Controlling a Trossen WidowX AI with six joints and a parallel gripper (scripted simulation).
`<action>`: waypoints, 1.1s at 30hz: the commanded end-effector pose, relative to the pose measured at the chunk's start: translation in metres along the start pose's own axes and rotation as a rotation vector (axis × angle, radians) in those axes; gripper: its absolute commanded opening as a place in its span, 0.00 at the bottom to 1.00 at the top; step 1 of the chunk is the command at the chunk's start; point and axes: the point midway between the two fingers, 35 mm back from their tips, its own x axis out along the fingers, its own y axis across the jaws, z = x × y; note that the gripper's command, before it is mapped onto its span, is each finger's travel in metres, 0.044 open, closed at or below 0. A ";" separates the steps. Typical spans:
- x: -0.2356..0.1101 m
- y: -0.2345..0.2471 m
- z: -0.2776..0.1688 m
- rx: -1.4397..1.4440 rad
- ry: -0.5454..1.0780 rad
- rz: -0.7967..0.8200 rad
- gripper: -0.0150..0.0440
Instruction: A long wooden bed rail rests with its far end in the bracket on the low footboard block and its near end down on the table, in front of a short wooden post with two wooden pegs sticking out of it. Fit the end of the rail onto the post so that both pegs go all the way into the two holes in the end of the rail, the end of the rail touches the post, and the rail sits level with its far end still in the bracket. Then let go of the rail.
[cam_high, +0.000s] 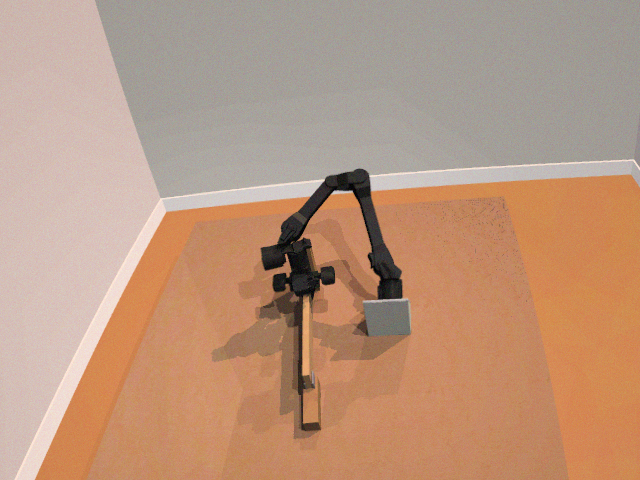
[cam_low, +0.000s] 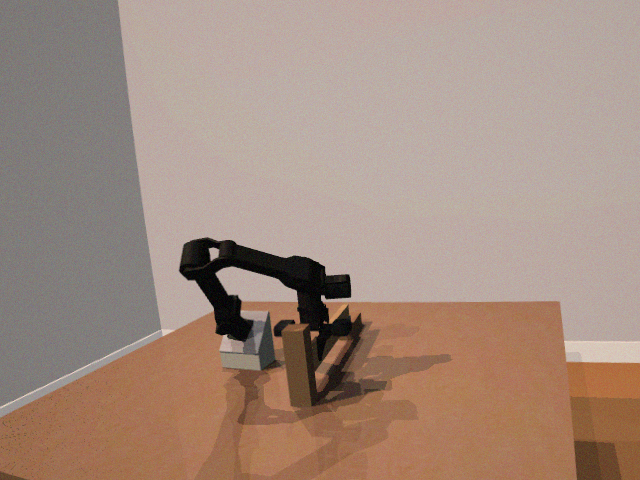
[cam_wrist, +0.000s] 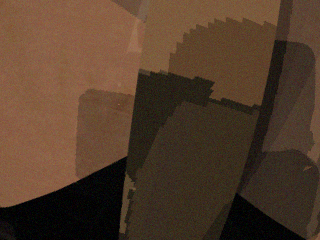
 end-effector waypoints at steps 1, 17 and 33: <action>-0.001 0.000 -0.002 -0.005 0.001 -0.001 0.25; 0.000 0.000 -0.002 0.000 0.000 0.000 0.74; -0.029 0.000 0.028 -0.005 -0.002 -0.001 1.00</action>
